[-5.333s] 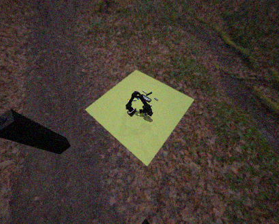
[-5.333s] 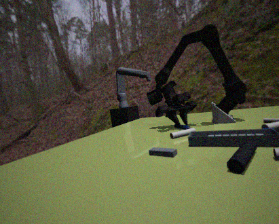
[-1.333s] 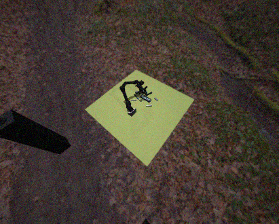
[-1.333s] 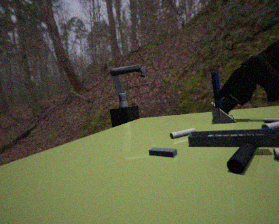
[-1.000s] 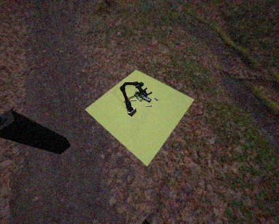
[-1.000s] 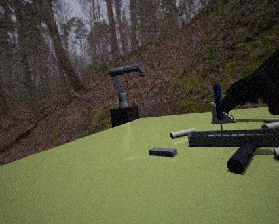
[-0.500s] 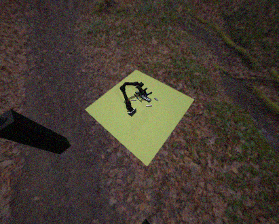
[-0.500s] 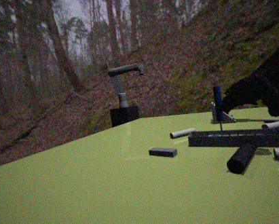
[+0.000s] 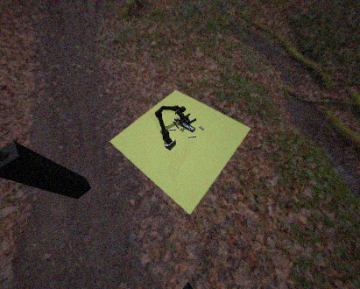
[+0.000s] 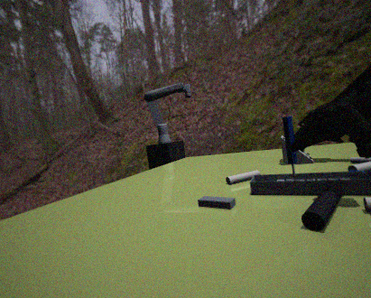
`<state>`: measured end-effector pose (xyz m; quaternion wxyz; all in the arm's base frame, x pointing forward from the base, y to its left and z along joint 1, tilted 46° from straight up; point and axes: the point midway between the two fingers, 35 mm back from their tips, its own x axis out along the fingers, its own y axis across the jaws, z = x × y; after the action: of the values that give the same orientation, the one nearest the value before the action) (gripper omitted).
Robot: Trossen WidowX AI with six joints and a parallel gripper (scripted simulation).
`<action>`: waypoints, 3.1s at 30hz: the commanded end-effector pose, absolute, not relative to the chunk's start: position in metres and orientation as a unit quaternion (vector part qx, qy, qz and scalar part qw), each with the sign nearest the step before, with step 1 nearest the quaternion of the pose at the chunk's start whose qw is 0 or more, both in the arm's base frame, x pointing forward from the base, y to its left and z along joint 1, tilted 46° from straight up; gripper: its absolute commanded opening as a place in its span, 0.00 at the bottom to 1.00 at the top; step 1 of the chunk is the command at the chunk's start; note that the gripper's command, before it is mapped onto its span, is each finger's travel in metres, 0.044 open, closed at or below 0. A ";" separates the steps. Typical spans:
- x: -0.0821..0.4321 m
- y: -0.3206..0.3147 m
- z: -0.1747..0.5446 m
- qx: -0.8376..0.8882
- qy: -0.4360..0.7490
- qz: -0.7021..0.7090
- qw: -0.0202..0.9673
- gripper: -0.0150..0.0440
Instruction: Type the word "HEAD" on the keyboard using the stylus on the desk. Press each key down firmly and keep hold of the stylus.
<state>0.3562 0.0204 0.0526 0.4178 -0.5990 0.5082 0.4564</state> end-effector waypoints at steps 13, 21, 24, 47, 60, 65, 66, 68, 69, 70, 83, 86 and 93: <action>0.356 0.027 0.046 -0.600 0.509 0.455 0.417 0.39; 0.355 0.030 0.043 -0.600 0.509 0.455 0.417 0.39; 0.355 0.031 0.042 -0.600 0.509 0.455 0.417 0.39; 0.358 0.004 0.068 -0.600 0.510 0.454 0.416 0.39; 0.358 0.005 0.065 -0.598 0.511 0.453 0.420 0.30; 0.352 0.017 0.079 -0.598 0.510 0.454 0.419 0.25; 0.350 0.021 0.085 -0.599 0.510 0.454 0.419 0.25; 0.343 0.032 0.098 -0.599 0.510 0.454 0.418 0.25; 0.339 0.037 0.105 -0.599 0.510 0.454 0.417 0.25; 0.336 0.041 0.111 -0.600 0.510 0.455 0.417 0.25; 0.330 0.058 0.100 -0.600 0.509 0.455 0.417 0.25; 0.330 0.058 0.100 -0.600 0.509 0.455 0.417 0.25; 0.329 0.059 0.099 -0.600 0.509 0.455 0.417 0.39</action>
<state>0.3292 0.0588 0.0998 0.4168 -0.5992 0.5085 0.4568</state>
